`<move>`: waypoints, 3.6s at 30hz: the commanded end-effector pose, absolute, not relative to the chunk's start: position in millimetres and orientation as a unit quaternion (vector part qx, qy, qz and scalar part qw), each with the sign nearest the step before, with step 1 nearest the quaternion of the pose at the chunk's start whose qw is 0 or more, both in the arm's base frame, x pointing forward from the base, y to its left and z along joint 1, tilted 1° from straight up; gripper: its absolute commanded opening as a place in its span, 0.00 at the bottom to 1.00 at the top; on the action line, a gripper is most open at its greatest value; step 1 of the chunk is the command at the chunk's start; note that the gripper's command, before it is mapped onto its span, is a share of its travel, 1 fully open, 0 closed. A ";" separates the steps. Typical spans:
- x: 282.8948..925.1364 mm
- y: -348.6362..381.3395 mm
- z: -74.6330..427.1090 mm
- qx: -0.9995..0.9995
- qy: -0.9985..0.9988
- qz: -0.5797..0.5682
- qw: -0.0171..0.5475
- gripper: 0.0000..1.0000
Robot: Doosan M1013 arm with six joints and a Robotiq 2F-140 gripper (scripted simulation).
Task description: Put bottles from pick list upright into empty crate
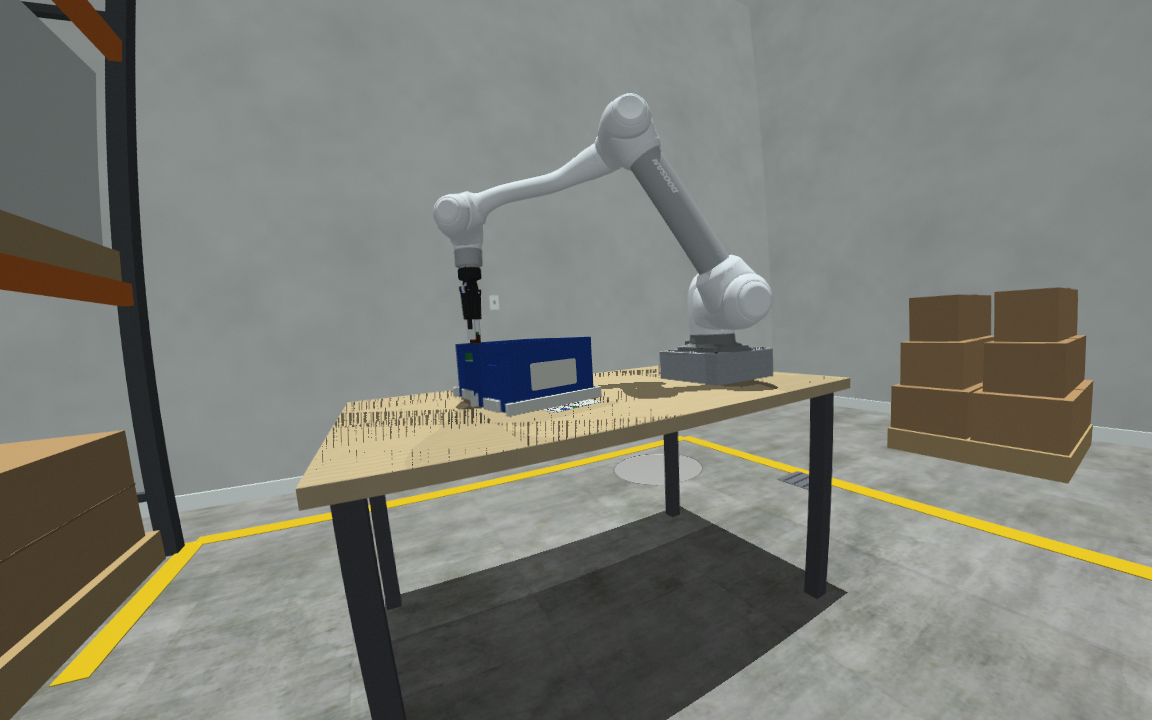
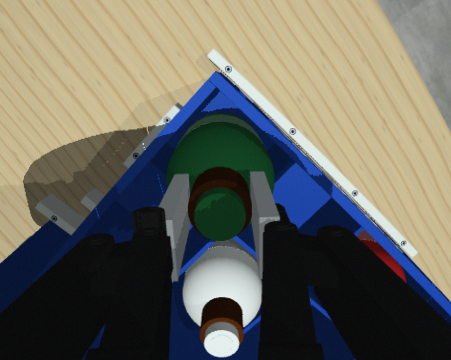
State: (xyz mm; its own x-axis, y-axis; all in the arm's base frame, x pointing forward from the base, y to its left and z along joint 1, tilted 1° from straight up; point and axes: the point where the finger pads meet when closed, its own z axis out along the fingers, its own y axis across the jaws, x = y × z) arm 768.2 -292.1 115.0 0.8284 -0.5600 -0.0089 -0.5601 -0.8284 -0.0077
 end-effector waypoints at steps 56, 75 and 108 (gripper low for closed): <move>768.4 -293.0 197.4 -0.956 0.293 0.003 0.005 0.00; 768.5 -293.4 225.7 -0.956 0.293 0.003 0.005 0.00; 767.3 -273.6 246.6 -0.956 0.293 0.003 0.005 0.00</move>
State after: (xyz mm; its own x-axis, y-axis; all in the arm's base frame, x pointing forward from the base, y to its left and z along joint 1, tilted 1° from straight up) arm 767.5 -276.0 246.4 0.8285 -0.5600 -0.0091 -0.5600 -0.8284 -0.0076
